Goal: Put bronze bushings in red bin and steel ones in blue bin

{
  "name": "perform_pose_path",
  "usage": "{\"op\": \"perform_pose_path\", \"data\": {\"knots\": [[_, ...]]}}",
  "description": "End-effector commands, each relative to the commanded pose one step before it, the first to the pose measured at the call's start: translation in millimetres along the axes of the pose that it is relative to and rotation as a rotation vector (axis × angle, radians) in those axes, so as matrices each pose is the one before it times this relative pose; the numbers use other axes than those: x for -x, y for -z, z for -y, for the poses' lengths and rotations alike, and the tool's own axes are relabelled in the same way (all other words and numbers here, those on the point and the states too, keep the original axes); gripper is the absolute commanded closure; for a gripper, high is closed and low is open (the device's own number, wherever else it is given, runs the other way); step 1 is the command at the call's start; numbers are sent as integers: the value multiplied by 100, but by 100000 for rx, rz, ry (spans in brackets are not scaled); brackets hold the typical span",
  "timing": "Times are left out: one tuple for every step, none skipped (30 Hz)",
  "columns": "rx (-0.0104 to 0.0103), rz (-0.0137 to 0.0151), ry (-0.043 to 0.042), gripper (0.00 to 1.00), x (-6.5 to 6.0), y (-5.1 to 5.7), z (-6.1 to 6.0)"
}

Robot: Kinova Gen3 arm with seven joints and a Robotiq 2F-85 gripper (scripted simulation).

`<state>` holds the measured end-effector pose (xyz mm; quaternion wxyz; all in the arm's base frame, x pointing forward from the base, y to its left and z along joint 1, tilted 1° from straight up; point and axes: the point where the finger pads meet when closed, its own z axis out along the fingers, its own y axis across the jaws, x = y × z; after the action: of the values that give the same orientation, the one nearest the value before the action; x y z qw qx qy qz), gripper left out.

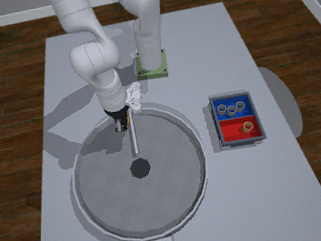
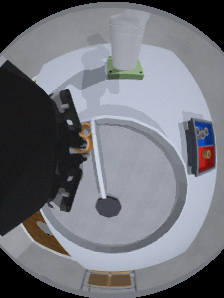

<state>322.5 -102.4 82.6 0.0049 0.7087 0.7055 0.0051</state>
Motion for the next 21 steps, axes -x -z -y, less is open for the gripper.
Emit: {"op": "perform_pose_path", "data": {"knots": [[177, 74, -20, 100, 10, 61, -46], [-36, -9, 13, 100, 0, 518, 5], [4, 1, -1, 100, 0, 533, 0], [4, 1, -1, 100, 0, 533, 0], [0, 0, 0, 100, 0, 0, 0], [0, 0, 0, 100, 0, 0, 0], [4, 1, -1, 100, 0, 533, 0], [4, 1, -1, 100, 0, 533, 0], [0, 0, 0, 100, 0, 0, 0], [0, 0, 0, 100, 0, 0, 0], [0, 0, 0, 100, 0, 0, 0], [4, 1, -1, 100, 0, 533, 0], [4, 1, -1, 100, 0, 533, 0], [4, 1, -1, 100, 0, 533, 0], [4, 1, -1, 100, 0, 533, 0], [4, 1, -1, 100, 0, 533, 0], [0, 0, 0, 100, 0, 0, 0], [0, 0, 0, 100, 0, 0, 0], [0, 0, 0, 100, 0, 0, 0], [0, 0, 0, 100, 0, 0, 0], [0, 0, 0, 100, 0, 0, 0]]}}
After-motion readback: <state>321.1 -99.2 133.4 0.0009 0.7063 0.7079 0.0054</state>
